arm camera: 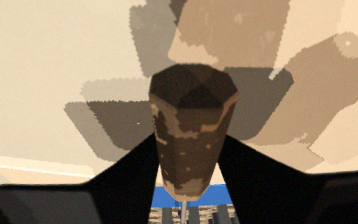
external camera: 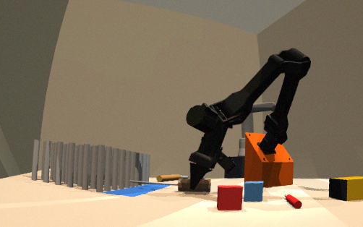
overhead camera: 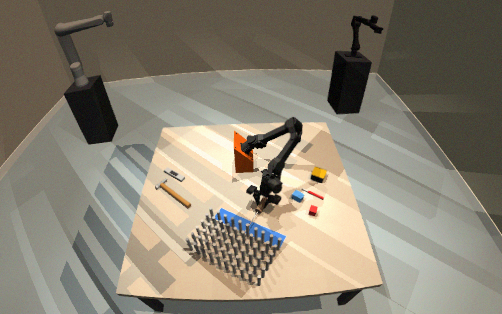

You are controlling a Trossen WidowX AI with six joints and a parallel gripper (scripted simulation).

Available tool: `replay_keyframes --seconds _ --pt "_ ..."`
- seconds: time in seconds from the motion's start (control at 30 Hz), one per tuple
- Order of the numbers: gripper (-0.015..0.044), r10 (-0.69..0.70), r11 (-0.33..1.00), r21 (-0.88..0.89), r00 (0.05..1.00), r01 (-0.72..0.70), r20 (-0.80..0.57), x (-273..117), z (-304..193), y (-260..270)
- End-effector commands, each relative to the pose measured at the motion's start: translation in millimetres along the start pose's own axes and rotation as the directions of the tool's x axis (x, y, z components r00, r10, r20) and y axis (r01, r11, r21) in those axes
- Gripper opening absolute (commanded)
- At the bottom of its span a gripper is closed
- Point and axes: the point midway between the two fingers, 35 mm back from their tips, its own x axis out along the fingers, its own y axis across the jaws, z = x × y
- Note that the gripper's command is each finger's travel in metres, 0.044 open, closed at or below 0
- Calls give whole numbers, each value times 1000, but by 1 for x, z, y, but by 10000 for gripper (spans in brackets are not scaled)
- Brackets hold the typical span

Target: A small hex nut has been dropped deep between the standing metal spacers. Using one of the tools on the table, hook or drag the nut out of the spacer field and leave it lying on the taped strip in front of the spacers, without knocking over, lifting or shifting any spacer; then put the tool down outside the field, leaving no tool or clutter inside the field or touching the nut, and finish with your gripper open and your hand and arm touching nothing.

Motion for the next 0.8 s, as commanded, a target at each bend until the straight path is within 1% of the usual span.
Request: replay_keyframes --seconds 0.0,0.77 --pt "0 2 1000 4 1000 -2 -4 -1 2 1" --pt "0 2 1000 4 1000 -2 -4 -6 16 1"
